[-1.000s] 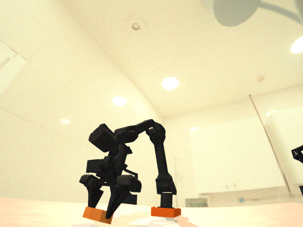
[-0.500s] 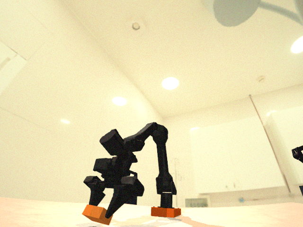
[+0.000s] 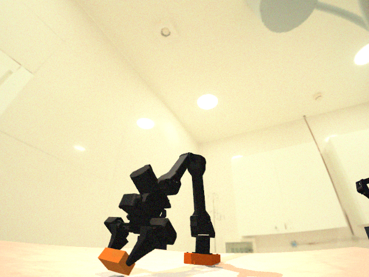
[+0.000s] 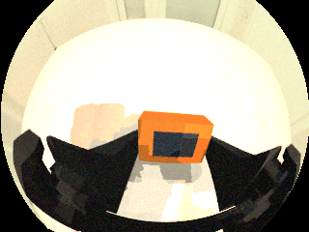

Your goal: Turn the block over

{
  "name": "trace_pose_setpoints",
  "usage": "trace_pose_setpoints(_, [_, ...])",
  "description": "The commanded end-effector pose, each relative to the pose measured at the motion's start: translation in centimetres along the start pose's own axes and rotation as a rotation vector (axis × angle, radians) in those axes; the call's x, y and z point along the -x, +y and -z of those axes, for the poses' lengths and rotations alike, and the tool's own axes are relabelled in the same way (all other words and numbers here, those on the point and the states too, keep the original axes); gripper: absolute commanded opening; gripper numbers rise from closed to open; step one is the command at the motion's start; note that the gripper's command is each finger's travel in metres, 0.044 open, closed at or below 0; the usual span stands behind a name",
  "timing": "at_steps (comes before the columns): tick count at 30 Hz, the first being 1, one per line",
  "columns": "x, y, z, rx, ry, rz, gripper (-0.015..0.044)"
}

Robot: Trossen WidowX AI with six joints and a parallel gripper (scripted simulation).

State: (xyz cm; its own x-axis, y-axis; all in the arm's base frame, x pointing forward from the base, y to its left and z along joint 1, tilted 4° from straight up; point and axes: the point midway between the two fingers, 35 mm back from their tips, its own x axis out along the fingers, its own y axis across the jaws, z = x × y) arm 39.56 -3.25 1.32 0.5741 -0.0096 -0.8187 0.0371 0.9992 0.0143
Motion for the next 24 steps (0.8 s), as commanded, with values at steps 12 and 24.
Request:
trace_pose_setpoints(12, [-2.7, 0.0, 1.0, -0.007, -0.199, -0.003, 0.0000])
trace_pose_setpoints(24, [-2.8, 0.0, 1.8, -0.007, -0.375, -0.003, 0.0000])
